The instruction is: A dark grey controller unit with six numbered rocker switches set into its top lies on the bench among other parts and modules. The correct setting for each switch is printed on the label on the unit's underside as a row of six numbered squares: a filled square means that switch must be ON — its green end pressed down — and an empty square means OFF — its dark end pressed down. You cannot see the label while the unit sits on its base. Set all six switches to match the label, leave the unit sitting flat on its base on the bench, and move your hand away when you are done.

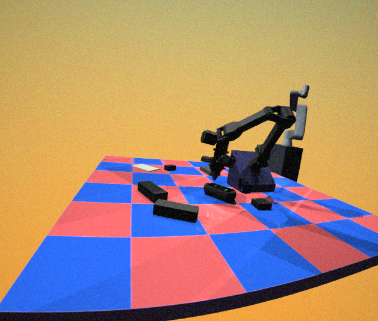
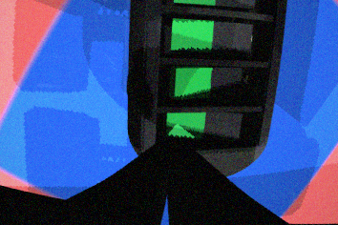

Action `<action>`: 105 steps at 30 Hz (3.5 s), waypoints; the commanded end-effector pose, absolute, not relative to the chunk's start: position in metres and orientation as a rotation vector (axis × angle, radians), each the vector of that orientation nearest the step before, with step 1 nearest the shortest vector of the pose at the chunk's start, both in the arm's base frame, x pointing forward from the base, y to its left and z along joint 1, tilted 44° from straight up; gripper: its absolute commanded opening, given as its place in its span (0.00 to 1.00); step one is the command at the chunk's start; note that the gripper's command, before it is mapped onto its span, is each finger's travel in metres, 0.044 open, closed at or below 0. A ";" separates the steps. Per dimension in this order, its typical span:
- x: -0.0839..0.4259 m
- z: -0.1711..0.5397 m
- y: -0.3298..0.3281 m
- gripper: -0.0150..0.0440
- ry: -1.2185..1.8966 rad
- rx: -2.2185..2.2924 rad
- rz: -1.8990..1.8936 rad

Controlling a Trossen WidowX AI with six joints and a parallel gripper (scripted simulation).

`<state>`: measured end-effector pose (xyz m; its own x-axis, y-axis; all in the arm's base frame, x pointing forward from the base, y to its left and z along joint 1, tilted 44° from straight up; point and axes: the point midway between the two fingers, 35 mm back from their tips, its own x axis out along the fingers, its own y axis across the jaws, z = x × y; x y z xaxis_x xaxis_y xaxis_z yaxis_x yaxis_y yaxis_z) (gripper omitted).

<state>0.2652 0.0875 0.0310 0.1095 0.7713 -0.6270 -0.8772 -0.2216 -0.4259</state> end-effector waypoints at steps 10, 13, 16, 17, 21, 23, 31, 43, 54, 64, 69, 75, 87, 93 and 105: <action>0.236 0.017 0.078 0.25 0.062 -1.020 1.445; 0.236 0.017 0.078 0.25 0.062 -1.020 1.445; 0.236 0.017 0.078 0.25 0.071 -1.015 1.446; 0.236 0.017 0.078 0.25 0.071 -1.015 1.446; 0.241 0.031 0.087 0.25 0.099 -1.015 1.503; 0.243 0.045 0.096 0.25 0.123 -1.017 1.550; 0.235 0.102 0.129 0.25 0.213 -1.042 1.709; 0.236 0.095 0.137 0.25 0.215 -1.042 1.712; 0.236 0.082 0.149 0.25 0.214 -1.040 1.713; 0.235 0.073 0.158 0.25 0.212 -1.037 1.713; 0.235 0.071 0.160 0.25 0.212 -1.037 1.713; 0.235 0.071 0.160 0.25 0.212 -1.037 1.713; 0.237 0.103 0.129 0.25 0.214 -1.039 1.713; 0.260 0.090 0.112 0.25 0.213 -1.039 1.713; 0.262 0.091 0.112 0.25 0.215 -1.041 1.713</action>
<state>0.2604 0.1127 0.0898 -0.0518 0.6897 -0.7223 -0.8502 -0.4099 -0.3304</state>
